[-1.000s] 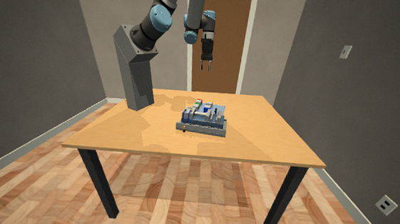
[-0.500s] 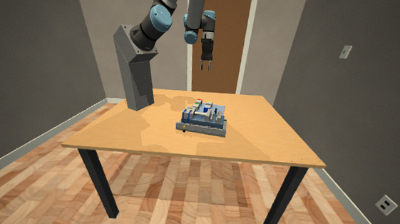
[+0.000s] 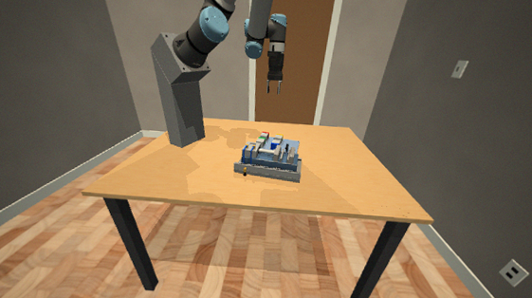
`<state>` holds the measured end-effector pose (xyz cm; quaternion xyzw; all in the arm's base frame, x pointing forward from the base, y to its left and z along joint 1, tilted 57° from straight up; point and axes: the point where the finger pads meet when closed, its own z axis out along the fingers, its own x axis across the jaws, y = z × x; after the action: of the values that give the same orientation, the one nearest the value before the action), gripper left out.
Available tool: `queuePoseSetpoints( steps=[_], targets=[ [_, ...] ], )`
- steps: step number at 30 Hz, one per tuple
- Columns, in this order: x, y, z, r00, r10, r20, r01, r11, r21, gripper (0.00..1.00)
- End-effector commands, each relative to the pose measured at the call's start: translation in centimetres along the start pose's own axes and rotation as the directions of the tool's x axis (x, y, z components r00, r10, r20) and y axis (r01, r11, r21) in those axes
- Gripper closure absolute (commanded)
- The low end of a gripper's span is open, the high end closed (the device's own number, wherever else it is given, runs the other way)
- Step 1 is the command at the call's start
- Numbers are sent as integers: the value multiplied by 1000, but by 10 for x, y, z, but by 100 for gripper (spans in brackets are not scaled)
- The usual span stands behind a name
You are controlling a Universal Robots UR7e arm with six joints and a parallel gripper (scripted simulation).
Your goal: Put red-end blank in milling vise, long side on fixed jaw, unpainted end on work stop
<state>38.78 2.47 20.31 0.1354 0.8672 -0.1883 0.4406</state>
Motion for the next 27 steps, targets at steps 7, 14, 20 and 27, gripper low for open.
queuePoseSetpoints(
  steps=[7,14,20,27],
  targets=[
    [0,0,0,1000,0,1,0,1000,0,0],
    [4,5,19,1000,2,0,-2,1000,0,0],
    [12,12,47,1000,6,0,-6,1000,0,0],
    [12,12,47,1000,6,0,-6,1000,0,0]
  ],
)
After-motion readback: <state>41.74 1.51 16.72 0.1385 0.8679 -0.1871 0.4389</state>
